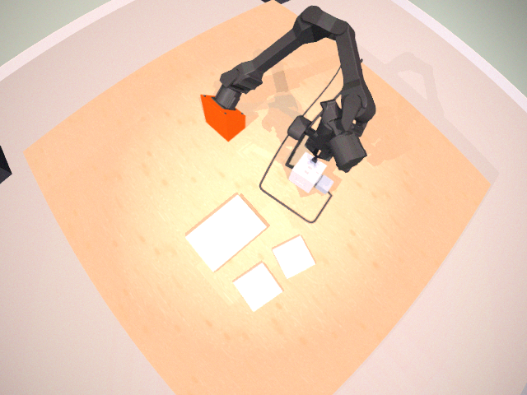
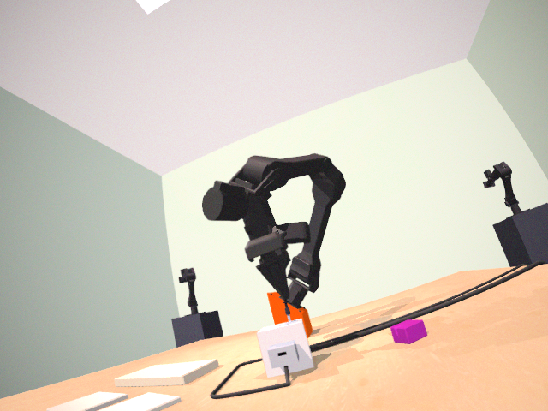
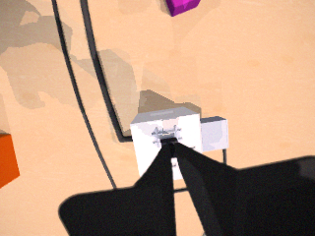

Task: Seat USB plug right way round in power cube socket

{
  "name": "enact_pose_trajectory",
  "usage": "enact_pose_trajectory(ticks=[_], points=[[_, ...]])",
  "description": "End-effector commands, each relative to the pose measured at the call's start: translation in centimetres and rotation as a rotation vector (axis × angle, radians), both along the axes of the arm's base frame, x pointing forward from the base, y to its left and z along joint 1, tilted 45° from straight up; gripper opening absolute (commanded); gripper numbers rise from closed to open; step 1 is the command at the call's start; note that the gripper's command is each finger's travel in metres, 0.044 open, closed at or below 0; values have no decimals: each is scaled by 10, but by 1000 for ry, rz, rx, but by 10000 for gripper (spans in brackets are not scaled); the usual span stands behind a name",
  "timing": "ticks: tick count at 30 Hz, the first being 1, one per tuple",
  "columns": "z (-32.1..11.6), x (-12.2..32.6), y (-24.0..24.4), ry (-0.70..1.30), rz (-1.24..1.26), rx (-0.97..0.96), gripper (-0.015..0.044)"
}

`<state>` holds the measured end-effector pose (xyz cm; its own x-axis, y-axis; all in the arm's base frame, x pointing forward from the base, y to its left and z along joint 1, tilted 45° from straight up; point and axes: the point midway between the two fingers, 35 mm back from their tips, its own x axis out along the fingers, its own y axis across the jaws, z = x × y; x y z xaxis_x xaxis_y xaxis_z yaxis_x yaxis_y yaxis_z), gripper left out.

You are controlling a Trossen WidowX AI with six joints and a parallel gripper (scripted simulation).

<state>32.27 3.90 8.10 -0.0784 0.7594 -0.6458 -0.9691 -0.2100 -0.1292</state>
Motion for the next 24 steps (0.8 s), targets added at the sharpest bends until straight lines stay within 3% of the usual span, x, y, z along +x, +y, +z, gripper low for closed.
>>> enact_pose_trajectory(ticks=[1, 24], points=[[0, 0, 2, 3, -1, 6, 0], [-2, 0, 4, 3, -1, 6, 0]])
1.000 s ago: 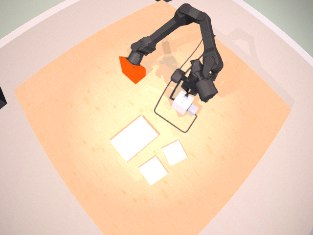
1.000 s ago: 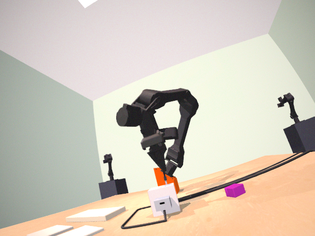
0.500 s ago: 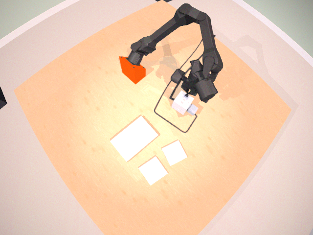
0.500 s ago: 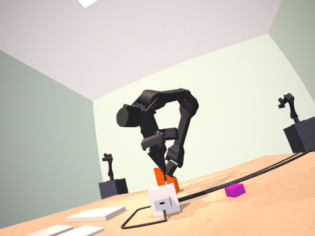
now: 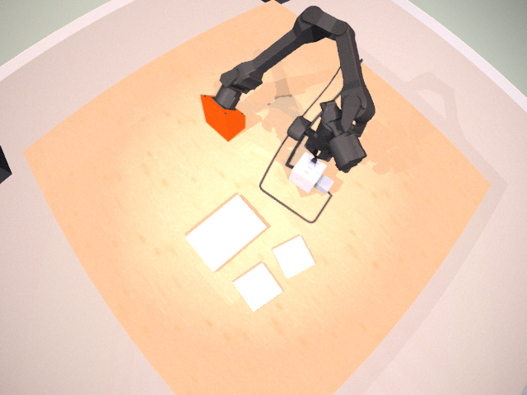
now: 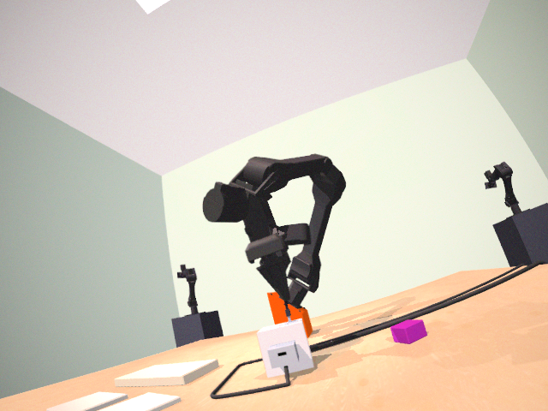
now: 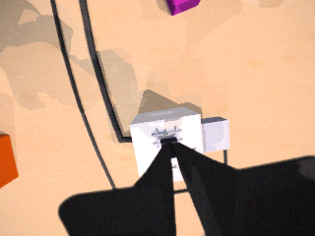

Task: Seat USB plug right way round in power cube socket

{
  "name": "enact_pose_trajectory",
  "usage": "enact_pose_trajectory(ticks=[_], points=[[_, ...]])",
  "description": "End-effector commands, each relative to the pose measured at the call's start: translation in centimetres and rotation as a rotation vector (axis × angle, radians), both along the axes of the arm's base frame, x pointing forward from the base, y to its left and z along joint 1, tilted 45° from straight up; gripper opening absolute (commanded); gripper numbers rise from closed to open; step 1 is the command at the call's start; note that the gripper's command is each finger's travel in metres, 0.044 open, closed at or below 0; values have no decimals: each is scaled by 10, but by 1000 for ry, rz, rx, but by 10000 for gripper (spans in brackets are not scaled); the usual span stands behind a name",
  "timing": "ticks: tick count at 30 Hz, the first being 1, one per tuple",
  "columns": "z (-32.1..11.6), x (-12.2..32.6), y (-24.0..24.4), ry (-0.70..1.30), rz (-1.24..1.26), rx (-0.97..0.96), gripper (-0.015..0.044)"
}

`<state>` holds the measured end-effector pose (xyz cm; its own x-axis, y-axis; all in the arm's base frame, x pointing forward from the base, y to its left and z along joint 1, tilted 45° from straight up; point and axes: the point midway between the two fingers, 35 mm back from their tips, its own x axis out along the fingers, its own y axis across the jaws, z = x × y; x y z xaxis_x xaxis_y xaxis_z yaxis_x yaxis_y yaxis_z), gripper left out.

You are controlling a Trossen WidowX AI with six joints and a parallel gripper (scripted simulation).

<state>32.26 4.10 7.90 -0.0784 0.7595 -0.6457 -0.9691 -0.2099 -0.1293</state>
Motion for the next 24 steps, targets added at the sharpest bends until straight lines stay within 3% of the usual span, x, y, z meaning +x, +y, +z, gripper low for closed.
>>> enact_pose_trajectory(ticks=[1, 24], points=[[0, 0, 2, 3, -1, 6, 0], [-2, -1, 4, 3, -1, 6, 0]])
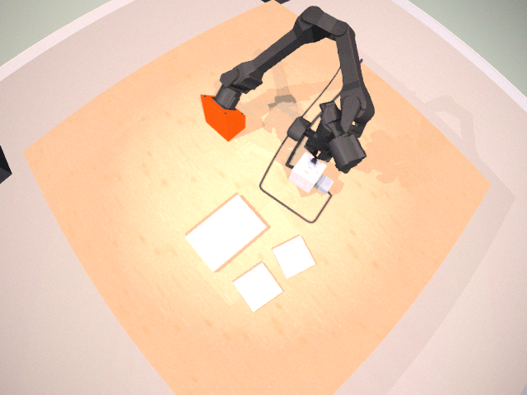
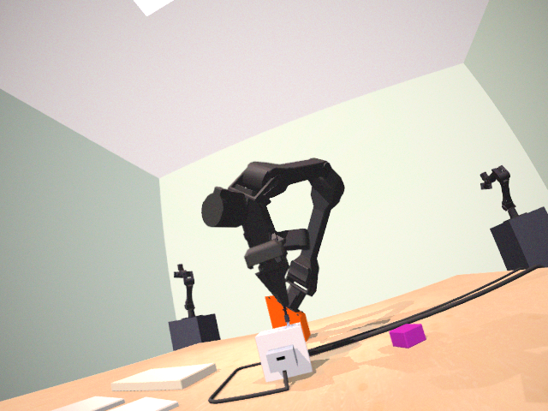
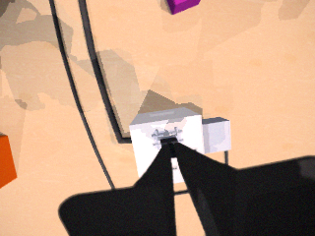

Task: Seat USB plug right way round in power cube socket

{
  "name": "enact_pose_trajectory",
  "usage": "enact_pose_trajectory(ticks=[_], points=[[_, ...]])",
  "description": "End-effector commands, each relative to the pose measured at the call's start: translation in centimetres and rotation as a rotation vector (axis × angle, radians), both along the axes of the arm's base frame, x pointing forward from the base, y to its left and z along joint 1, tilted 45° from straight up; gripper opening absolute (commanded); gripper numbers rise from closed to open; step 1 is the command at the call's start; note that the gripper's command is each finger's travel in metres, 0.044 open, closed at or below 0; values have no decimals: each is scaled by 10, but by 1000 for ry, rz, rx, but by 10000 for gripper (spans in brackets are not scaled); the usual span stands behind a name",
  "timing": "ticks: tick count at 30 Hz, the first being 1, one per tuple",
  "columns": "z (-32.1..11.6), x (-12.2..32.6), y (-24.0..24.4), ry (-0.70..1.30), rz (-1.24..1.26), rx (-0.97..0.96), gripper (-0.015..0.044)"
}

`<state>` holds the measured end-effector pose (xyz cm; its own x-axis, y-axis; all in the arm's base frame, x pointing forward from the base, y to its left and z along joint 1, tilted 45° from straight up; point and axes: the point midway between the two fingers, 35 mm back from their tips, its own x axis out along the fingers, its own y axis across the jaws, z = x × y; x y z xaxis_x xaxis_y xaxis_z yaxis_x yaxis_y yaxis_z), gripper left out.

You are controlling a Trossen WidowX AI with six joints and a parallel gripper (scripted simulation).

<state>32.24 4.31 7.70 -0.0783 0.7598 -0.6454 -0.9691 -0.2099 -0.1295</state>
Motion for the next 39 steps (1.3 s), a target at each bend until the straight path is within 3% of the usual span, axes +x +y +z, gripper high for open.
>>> enact_pose_trajectory(ticks=[1, 39], points=[[0, 0, 2, 3, -1, 5, 0], [-4, -1, 5, 3, -1, 6, 0]])
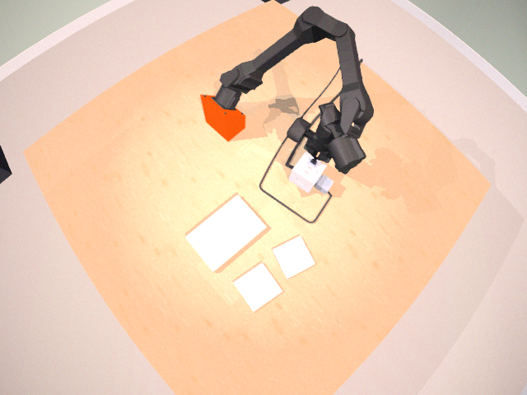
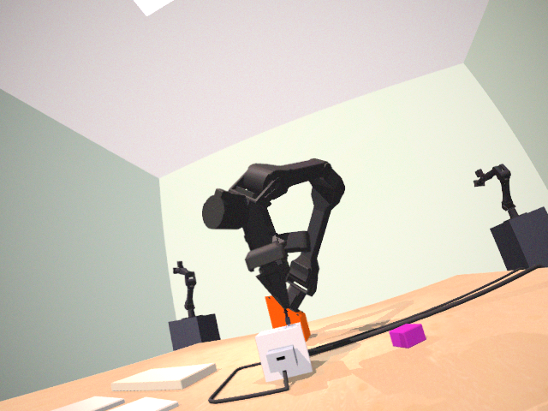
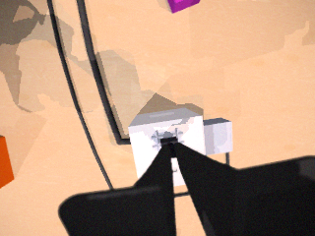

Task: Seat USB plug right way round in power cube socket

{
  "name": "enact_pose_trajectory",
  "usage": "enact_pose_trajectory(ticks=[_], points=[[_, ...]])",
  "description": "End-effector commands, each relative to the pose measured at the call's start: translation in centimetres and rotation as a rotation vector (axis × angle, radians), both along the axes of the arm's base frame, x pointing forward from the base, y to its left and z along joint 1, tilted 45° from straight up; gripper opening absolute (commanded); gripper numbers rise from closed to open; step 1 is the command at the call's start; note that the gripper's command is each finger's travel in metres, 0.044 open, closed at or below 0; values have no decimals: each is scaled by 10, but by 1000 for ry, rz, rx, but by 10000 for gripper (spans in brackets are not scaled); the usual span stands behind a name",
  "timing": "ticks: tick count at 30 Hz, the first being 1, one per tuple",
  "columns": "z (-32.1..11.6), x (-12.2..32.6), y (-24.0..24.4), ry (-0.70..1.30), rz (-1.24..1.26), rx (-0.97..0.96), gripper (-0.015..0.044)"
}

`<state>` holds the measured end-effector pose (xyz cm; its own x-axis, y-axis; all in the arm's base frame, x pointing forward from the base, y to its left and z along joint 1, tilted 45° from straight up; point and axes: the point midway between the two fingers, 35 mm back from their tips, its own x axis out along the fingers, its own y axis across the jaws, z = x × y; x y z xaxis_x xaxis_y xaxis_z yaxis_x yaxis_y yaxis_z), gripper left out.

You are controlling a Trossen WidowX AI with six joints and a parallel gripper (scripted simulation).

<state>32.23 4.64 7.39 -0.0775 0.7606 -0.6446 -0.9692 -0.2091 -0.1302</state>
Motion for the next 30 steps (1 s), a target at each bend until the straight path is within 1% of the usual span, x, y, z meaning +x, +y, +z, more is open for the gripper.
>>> enact_pose_trajectory(ticks=[1, 30], points=[[-1, -1, 2, 3, -1, 4, 0], [-3, -1, 4, 3, -1, 5, 0]])
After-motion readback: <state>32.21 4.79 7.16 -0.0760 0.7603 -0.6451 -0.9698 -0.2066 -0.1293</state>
